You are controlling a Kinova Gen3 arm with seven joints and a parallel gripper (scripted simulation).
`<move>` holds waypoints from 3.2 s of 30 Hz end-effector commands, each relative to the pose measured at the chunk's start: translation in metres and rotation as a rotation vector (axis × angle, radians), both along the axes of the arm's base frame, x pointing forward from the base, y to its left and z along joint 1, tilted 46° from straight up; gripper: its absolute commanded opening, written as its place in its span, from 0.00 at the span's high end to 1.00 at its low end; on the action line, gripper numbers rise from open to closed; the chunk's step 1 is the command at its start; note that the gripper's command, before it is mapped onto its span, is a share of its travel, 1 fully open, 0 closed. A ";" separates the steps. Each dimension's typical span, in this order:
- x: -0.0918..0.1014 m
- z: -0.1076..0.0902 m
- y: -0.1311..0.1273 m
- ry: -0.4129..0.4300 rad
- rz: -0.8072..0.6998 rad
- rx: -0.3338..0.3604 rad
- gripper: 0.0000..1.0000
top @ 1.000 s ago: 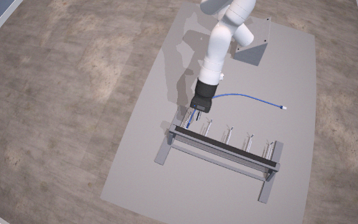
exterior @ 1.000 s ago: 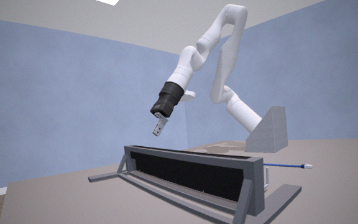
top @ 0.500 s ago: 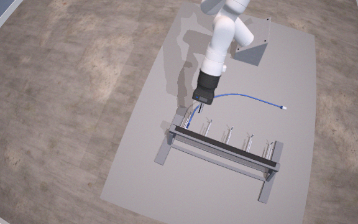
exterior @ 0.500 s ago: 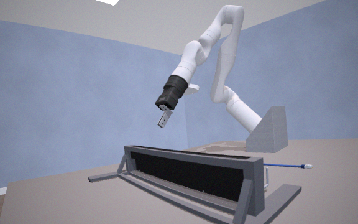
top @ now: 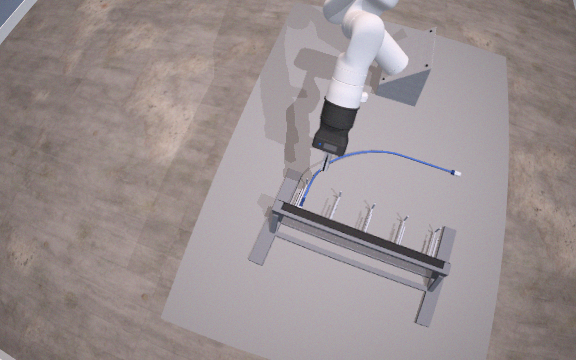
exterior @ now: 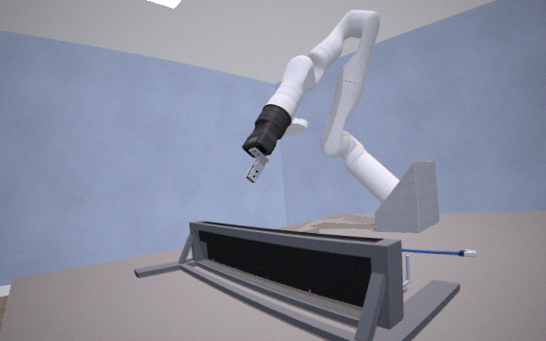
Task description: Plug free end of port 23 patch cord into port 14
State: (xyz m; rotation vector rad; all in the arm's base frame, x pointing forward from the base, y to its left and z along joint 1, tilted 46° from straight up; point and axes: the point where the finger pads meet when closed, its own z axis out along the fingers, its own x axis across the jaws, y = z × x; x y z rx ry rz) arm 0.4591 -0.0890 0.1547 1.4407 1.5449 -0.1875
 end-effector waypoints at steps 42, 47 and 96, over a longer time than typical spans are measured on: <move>-0.029 0.026 0.043 0.000 0.007 0.000 1.00; -0.027 0.024 0.046 -0.005 0.004 0.009 1.00; -0.023 -0.128 0.175 -0.246 -0.431 0.469 1.00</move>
